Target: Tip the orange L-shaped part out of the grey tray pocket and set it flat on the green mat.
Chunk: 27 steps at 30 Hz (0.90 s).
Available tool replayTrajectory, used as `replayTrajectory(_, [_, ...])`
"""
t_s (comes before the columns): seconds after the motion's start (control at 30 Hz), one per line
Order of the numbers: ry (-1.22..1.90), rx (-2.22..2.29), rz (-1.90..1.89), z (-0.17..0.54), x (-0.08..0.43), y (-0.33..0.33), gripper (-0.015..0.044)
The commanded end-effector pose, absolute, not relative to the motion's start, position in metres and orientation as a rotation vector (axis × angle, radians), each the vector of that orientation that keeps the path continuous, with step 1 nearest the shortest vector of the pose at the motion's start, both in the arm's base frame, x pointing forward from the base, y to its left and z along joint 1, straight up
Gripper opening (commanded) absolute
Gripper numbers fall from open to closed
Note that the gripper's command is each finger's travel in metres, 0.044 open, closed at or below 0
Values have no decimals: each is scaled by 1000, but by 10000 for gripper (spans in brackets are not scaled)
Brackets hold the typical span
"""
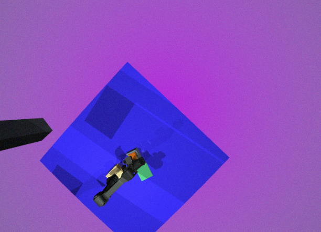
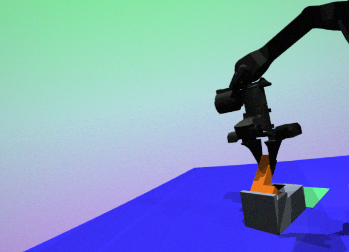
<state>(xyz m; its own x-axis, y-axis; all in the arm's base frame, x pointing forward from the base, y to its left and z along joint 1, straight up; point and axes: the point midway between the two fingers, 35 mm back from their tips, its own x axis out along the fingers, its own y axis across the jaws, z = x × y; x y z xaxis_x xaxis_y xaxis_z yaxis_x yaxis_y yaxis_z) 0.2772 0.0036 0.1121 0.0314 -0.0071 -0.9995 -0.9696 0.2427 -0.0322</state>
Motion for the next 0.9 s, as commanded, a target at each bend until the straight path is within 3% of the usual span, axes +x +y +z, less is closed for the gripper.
replayTrajectory(0.0, [1286, -1045, 1006, 121, 278, 5, 0])
replayTrajectory(0.87, [1287, -1046, 1005, 138, 272, -12, 0])
